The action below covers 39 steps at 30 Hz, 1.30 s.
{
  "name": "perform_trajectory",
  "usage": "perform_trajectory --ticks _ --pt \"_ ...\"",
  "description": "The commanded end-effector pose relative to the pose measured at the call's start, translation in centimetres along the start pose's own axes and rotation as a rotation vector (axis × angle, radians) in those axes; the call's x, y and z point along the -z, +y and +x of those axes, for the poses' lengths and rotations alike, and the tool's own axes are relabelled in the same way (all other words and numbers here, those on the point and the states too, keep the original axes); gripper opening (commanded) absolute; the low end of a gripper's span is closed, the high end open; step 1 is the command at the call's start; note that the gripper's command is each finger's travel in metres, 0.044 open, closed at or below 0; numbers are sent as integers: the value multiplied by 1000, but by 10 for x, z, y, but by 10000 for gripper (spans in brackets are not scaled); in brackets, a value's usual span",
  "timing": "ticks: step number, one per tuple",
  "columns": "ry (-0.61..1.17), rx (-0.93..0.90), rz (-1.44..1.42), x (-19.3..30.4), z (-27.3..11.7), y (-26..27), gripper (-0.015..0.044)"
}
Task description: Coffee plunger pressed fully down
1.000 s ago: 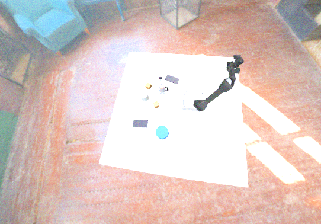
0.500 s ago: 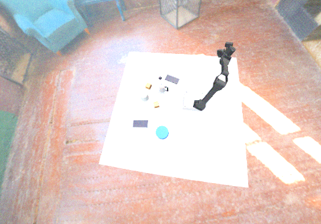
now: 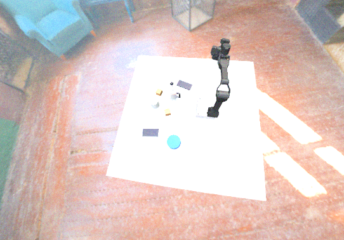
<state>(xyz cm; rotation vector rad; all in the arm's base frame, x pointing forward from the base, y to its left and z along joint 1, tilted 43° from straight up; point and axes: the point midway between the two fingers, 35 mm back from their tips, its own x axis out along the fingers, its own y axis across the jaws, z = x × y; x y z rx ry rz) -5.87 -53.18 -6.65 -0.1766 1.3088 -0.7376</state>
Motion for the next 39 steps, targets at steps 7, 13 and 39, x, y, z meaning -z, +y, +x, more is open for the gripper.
perform_trajectory --ticks 7,13,39 --pt "-284 -250 305 -151 -68 63 440" --pt "-383 -475 473 -223 -126 114 440" --pt "-359 -975 740 -274 -241 273 440"
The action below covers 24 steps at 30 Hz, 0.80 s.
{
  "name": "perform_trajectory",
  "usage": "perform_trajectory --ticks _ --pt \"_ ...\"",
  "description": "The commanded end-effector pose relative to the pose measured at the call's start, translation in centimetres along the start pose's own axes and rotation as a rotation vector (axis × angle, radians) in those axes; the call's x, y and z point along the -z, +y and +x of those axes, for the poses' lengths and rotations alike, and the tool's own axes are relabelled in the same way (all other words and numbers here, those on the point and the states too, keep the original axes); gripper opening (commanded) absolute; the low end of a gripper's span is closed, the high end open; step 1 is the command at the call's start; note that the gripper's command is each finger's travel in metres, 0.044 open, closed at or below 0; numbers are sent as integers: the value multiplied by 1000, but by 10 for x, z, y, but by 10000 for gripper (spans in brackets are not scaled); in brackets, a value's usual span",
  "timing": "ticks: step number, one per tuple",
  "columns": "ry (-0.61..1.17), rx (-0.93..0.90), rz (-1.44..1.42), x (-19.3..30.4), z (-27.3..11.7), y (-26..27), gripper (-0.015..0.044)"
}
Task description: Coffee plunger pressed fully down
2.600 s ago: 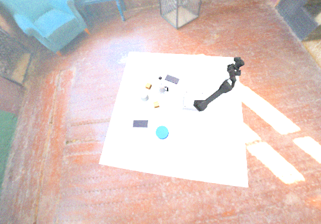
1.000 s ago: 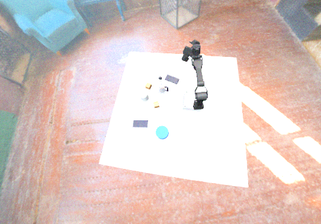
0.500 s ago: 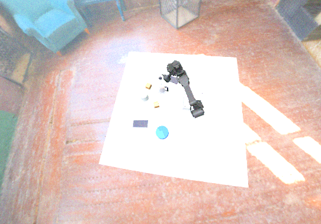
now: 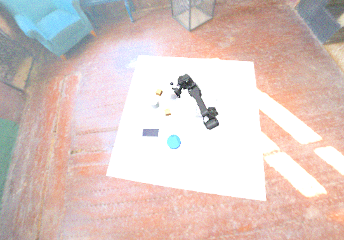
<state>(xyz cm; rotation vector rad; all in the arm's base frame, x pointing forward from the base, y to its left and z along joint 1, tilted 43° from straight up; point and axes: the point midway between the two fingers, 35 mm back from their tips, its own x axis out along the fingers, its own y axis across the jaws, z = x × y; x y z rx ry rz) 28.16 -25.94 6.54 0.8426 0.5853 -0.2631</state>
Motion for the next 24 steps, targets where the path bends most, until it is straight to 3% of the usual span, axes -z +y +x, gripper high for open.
perform_trajectory --ticks 1,24 --pt "-10 5 1 -1 1 0 440" --pt "-11 4 0 0 34 -1 440"
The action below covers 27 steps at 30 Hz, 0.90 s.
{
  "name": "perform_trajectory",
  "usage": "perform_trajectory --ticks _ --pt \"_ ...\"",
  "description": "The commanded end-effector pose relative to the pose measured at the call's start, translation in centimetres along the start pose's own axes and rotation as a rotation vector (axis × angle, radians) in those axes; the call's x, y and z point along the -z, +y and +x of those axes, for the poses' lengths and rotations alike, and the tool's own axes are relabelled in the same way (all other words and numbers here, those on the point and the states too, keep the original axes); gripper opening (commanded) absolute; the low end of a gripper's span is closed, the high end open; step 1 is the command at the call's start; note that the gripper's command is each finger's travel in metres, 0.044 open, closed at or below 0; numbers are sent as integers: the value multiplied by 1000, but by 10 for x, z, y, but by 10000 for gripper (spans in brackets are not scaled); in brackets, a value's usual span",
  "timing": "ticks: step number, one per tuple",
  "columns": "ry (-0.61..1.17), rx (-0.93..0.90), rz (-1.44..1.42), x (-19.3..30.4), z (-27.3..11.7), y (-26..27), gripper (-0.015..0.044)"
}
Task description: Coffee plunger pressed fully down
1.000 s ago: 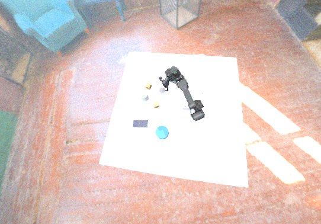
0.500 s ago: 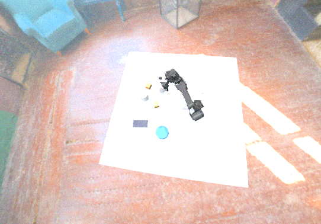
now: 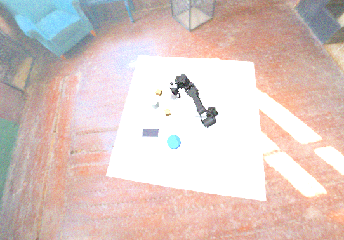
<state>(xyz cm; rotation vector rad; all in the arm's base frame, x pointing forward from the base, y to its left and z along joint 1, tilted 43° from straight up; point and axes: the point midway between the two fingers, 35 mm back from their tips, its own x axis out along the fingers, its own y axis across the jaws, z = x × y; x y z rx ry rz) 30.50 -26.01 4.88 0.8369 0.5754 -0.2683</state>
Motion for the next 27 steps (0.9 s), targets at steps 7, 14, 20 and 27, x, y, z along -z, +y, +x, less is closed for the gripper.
perform_trajectory --ticks 7,14,20,27 --pt "0 1 3 1 13 0 414" --pt "0 1 3 1 13 0 230" --pt "0 1 3 1 13 0 121" --pt "0 1 3 1 13 0 121"
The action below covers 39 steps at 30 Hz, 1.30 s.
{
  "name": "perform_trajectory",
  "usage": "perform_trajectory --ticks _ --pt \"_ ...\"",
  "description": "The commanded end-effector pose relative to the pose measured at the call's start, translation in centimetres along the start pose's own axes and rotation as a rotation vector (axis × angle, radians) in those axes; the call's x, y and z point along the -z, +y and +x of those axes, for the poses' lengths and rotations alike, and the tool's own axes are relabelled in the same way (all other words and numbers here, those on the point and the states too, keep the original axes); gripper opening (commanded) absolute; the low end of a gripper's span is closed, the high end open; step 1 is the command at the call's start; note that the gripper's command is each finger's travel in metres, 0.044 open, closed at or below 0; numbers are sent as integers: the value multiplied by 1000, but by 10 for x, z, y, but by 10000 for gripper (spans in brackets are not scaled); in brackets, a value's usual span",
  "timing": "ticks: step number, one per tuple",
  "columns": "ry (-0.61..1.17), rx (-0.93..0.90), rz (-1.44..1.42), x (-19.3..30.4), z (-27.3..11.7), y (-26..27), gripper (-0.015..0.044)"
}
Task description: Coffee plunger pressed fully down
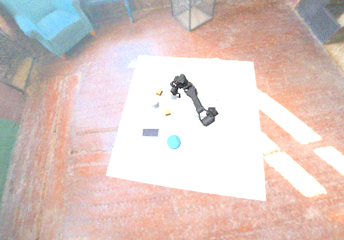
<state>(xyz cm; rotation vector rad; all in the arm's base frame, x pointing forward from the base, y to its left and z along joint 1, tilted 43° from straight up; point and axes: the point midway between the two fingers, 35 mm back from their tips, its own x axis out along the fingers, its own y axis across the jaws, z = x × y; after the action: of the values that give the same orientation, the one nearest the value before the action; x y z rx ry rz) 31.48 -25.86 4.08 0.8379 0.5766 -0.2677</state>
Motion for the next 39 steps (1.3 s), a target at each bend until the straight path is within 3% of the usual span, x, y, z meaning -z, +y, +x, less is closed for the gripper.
perform_trajectory --ticks 1,39 --pt "-1 1 3 0 0 0 121" --pt "0 2 3 47 39 -2 121"
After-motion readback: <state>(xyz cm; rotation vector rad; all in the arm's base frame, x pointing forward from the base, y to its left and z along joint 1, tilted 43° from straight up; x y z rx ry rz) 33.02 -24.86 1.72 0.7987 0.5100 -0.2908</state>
